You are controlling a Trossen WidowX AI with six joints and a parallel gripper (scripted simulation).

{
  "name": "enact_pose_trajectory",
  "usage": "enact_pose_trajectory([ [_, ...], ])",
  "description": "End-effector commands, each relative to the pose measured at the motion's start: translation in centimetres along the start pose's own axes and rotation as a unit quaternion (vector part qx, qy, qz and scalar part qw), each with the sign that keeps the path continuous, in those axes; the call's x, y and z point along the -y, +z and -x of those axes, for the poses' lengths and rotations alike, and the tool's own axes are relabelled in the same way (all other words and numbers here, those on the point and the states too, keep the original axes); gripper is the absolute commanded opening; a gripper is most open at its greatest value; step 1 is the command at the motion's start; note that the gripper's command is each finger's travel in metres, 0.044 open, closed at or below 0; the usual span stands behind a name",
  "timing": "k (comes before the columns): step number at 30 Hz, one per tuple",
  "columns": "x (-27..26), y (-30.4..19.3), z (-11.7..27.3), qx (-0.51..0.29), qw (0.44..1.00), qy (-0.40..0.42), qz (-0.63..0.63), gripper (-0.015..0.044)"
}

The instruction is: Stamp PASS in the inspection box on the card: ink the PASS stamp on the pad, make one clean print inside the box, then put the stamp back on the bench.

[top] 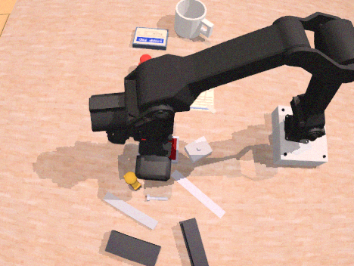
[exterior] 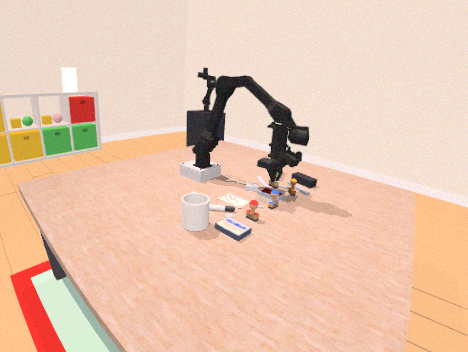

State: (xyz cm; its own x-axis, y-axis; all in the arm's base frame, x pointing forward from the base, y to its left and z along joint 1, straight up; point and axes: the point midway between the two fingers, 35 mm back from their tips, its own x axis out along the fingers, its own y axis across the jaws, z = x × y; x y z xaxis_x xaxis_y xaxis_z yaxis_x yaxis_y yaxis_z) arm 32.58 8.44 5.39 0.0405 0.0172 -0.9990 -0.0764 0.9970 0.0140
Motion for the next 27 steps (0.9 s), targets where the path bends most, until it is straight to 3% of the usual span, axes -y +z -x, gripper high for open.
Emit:
enact_pose_trajectory([
  [1, 0.0, -0.2, -0.4, -0.003, 1.000, 0.000, 0.000, 0.0000],
  [27, 0.0, -0.3, -2.1, -0.003, 1.000, -0.001, 0.000, 0.0000],
])
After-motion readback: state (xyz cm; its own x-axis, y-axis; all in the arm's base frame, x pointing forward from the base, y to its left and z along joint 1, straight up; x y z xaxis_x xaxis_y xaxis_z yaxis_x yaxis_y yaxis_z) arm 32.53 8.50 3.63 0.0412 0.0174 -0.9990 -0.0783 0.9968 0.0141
